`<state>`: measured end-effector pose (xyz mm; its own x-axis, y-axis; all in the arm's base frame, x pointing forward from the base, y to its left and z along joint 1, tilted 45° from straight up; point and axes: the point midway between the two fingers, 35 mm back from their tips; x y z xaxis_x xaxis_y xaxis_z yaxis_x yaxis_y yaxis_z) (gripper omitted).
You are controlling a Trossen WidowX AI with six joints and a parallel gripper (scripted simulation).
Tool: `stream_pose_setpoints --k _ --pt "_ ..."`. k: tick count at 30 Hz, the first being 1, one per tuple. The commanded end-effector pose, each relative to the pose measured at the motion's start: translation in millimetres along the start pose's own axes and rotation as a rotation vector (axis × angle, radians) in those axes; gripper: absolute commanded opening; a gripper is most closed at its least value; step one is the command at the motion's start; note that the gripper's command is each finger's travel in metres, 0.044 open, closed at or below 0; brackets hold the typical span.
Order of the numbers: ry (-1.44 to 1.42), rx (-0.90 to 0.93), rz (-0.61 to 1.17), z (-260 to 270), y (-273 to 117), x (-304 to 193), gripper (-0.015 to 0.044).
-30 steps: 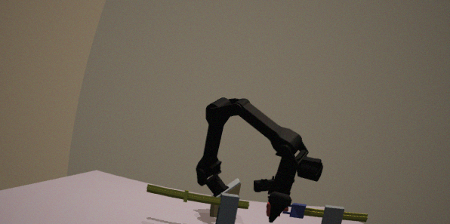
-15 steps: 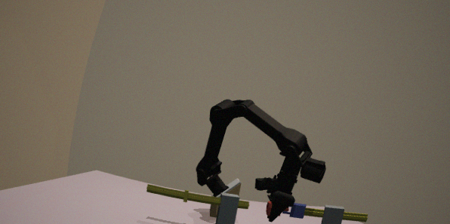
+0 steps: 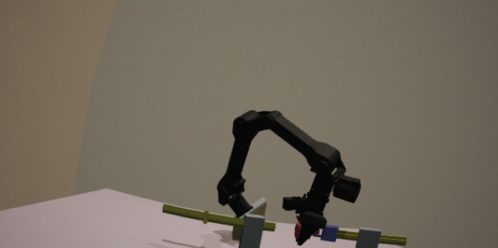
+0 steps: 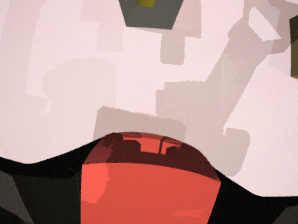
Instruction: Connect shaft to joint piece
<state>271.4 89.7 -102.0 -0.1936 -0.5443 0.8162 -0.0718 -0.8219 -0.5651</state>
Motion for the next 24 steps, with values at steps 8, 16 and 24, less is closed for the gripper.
stream_pose_setpoints --k 8,16,24 --pt "0.000 0.000 0.000 0.0 0.0 0.0 0.0000" --pt "0.000 0.000 0.000 0.0 0.0 0.0 0.0131" --pt "0.000 0.000 0.000 0.0 0.0 0.0 0.0278"
Point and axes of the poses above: the point midway between the two fingers, 35 mm back from their tips, its own y axis out along the fingers, its own z axis across the jaws, x = y × z, and after that the axes turned 3 degrees about y, right-handed
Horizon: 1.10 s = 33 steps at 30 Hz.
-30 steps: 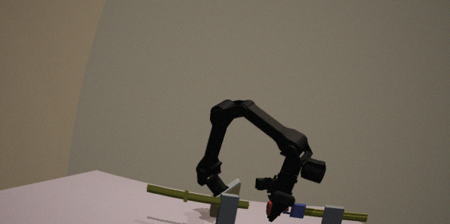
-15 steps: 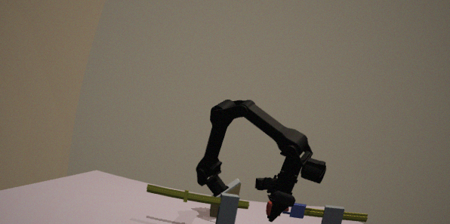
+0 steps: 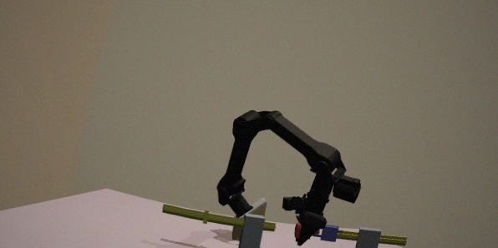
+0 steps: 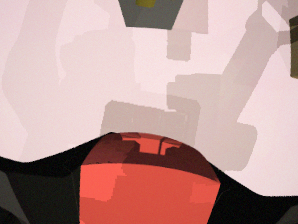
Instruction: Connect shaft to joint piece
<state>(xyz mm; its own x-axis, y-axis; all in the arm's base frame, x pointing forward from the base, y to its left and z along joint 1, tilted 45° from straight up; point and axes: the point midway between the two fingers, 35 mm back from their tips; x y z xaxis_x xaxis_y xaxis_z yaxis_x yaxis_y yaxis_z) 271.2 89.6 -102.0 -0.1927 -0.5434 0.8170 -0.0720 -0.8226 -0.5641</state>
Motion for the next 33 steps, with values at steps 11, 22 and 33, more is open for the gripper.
stream_pose_setpoints --k 11,22,33 --pt "0.001 0.000 0.001 0 0 0 0.0440" --pt "0.001 -0.005 0.019 0 -1 0 0.0440" --pt "-0.005 -0.037 0.353 0 -19 9 0.0440"
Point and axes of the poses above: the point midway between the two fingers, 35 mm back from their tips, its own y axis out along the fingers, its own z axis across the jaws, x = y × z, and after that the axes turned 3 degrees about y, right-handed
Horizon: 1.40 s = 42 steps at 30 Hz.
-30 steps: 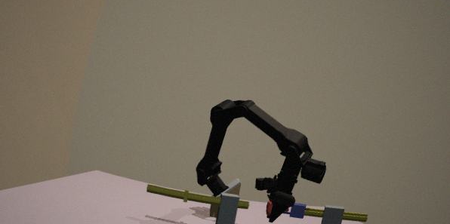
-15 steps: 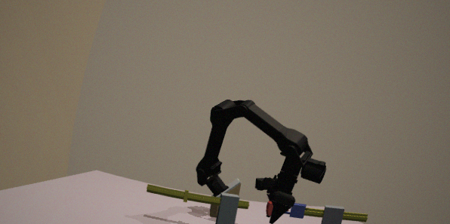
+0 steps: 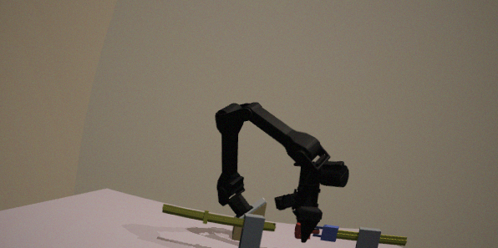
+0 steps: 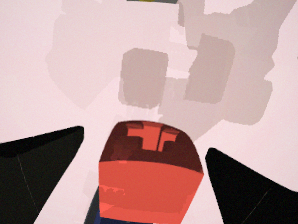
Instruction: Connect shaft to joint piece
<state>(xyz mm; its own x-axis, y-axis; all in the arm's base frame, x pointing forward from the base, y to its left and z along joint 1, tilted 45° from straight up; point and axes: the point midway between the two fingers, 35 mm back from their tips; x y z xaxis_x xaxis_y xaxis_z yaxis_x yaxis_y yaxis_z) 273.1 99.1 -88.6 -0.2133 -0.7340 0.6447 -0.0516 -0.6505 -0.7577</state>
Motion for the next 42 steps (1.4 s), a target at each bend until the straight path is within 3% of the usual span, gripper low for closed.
stream_pose_setpoints --k 1,5,16,42 --pt "-0.012 -0.003 0.126 -2 -6 2 0.0440" --pt "-0.018 0.007 0.205 -1 -12 3 0.0440" --pt "-0.034 0.012 0.197 2 -15 1 0.0440" --pt "-0.915 0.028 0.073 5 -89 -14 0.0440"
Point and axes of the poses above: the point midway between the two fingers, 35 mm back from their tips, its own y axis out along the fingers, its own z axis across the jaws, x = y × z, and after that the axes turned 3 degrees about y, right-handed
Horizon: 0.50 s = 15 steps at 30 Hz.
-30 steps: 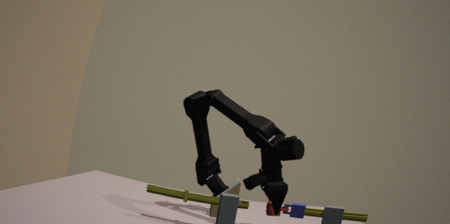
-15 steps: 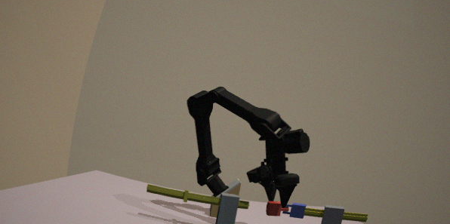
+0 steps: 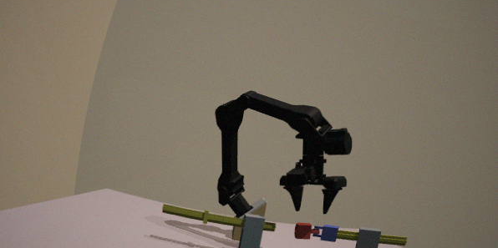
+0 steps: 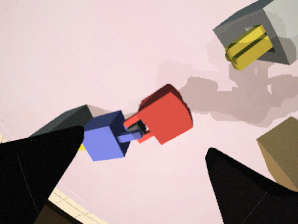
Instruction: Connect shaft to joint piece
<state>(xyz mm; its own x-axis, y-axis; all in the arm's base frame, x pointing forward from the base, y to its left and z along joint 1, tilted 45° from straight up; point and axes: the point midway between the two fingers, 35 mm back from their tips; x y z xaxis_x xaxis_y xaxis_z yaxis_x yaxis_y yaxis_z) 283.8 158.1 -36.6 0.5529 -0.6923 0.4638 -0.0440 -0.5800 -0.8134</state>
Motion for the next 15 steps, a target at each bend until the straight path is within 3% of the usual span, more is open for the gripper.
stream_pose_setpoints --k 1,15 --pt "-0.143 -0.011 -0.016 3 -14 -2 0.0440" --pt "-0.599 -0.076 -0.054 1 -54 -9 0.0440"
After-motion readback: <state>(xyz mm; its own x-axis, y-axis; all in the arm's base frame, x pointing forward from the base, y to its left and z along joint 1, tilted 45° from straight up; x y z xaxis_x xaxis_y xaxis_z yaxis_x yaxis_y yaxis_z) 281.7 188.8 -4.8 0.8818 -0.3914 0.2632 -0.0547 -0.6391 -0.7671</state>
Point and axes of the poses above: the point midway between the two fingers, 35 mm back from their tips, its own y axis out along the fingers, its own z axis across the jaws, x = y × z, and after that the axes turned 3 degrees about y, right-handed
